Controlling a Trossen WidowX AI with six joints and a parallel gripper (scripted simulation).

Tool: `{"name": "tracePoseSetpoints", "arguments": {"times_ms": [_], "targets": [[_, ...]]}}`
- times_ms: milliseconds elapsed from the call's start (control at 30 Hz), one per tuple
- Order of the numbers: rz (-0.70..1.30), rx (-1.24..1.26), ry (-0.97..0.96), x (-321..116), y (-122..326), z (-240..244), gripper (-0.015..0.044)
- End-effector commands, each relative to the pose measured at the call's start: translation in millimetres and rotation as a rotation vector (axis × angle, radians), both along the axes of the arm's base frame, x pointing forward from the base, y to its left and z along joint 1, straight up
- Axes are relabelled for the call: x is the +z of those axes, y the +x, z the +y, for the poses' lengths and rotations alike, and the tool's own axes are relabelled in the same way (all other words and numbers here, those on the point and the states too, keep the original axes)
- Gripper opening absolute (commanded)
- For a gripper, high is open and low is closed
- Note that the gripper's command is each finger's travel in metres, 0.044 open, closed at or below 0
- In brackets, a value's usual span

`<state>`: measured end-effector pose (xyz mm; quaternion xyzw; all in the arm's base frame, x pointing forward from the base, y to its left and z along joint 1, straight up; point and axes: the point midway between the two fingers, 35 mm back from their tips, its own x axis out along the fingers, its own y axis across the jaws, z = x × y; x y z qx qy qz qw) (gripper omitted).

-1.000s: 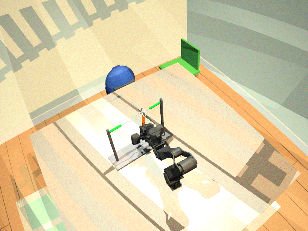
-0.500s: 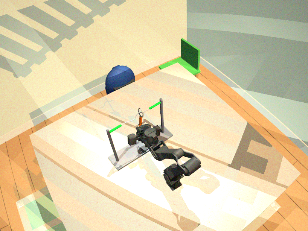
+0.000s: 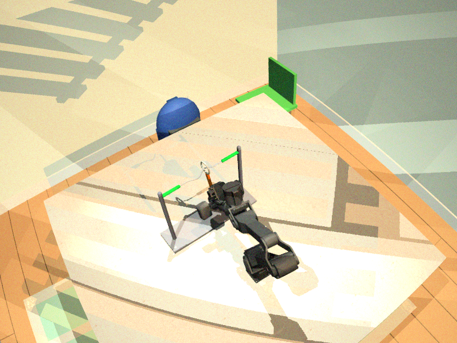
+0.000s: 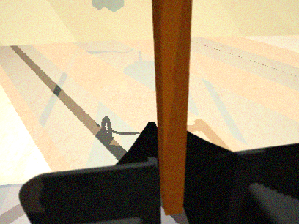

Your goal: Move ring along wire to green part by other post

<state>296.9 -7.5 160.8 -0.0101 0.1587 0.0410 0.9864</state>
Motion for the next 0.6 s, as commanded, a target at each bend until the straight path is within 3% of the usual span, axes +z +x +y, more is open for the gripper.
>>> {"name": "tracePoseSetpoints", "arguments": {"times_ms": [0,567], "targets": [[0.04,0.049,-0.071,4.5,-5.9,-6.4,-0.015],[0.192,0.208,-0.395,15.8,-25.5,-32.9,-0.015]]}}
